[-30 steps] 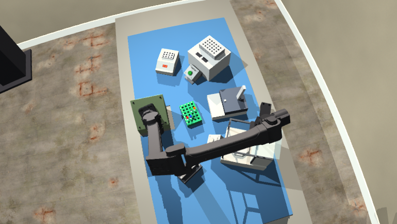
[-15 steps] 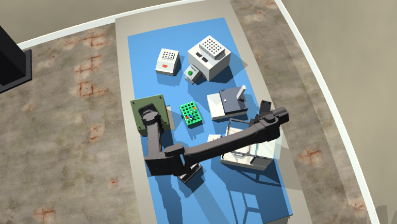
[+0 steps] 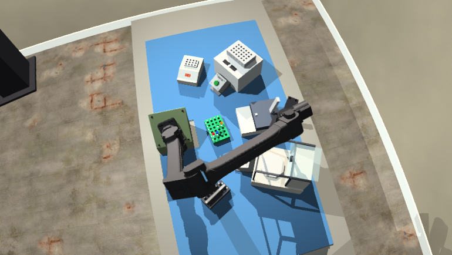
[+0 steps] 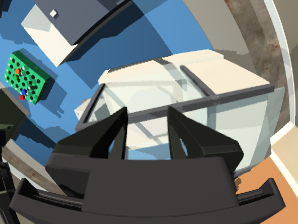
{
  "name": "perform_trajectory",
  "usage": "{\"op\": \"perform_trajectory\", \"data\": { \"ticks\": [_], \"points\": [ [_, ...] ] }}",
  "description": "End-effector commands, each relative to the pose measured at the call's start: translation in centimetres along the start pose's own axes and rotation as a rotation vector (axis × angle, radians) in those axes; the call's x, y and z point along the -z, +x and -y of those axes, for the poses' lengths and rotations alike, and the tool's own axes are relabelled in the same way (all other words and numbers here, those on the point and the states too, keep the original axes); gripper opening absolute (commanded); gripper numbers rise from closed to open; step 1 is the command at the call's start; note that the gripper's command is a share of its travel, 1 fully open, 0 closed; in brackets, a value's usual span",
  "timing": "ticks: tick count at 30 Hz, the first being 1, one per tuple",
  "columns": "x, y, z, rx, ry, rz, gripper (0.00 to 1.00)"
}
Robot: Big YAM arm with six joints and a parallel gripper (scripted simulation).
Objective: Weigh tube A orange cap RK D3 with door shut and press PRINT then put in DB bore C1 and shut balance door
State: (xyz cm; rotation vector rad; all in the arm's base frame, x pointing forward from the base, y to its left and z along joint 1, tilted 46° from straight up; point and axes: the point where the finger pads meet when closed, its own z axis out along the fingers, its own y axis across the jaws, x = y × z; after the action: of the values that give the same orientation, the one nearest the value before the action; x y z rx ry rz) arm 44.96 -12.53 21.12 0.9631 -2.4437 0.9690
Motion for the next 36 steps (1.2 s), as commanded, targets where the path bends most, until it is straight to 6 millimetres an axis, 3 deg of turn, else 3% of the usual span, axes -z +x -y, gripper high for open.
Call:
{"op": "perform_trajectory", "data": {
  "ticks": [1,3,12,18,20,28,30,35,36],
  "points": [
    [0.4,-1.3,-1.8,-0.113,0.03,0.032,0.36],
    [0.4,-1.3,-1.8,-0.113,0.03,0.032,0.36],
    [-2.4,-4.2,-8.4,-0.232,0.039,0.043,0.36],
    [-3.4,-4.7,-12.6,-0.36,0.058,0.083,0.36],
    [-3.4,-4.7,-12.6,-0.36,0.058,0.083,0.36],
    [-6.2,-5.1,-19.2,-0.477,0.065,0.098,0.36],
    [-6.1,-4.8,-19.7,-0.522,0.071,0.119,0.36],
    [-7.8,-4.1,-23.6,-0.593,0.072,0.137,0.36],
    [-7.8,-4.1,-23.6,-0.593,0.072,0.137,0.36]
  ]
}}
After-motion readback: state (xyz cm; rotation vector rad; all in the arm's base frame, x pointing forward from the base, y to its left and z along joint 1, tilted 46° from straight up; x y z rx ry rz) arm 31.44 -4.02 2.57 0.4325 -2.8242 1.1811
